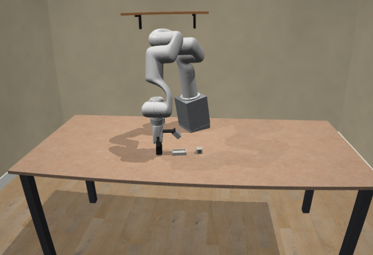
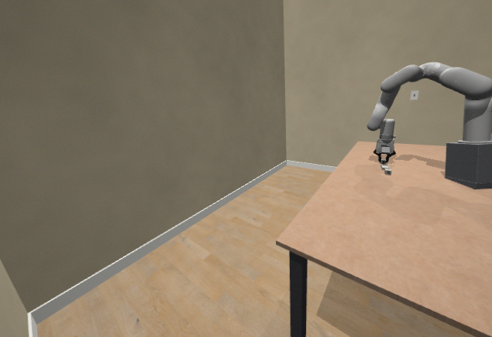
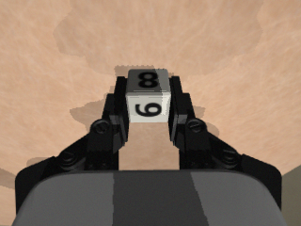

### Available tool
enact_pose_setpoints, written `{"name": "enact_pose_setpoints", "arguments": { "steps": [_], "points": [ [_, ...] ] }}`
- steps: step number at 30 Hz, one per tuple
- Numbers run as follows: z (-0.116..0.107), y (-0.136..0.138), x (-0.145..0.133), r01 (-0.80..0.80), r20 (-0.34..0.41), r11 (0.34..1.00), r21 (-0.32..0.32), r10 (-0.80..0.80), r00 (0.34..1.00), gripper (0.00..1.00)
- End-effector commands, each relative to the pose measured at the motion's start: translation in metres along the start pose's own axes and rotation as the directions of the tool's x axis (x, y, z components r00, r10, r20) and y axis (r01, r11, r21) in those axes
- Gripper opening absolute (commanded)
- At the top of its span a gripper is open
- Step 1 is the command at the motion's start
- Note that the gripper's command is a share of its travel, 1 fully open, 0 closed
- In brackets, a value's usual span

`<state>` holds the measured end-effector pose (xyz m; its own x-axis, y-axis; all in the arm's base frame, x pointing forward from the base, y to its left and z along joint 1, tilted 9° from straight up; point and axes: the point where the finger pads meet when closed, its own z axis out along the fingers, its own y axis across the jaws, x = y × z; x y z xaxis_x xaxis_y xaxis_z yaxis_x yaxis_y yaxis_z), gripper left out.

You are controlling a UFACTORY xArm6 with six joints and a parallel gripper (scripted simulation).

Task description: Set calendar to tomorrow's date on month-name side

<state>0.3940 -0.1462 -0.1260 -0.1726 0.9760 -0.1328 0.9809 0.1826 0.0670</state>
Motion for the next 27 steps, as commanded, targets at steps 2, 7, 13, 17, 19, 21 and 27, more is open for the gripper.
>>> {"name": "enact_pose_setpoints", "arguments": {
  "steps": [2,7,13,17,19,21,27],
  "points": [
    [-0.0009,0.0012,-0.0006,0.0,0.001,1.0,-0.002,0.0,1.0,0.27],
    [-0.0009,0.0012,-0.0006,0.0,0.001,1.0,-0.002,0.0,1.0,0.27],
    [-0.0009,0.0012,-0.0006,0.0,0.001,1.0,-0.002,0.0,1.0,0.31],
    [-0.0009,0.0012,-0.0006,0.0,0.001,1.0,-0.002,0.0,1.0,0.35],
    [-0.0009,0.0012,-0.0006,0.0,0.001,1.0,-0.002,0.0,1.0,0.35],
    [-0.0009,0.0012,-0.0006,0.0,0.001,1.0,-0.002,0.0,1.0,0.39],
    [-0.0009,0.0012,-0.0006,0.0,0.001,1.0,-0.002,0.0,1.0,0.47]
  ]
}}
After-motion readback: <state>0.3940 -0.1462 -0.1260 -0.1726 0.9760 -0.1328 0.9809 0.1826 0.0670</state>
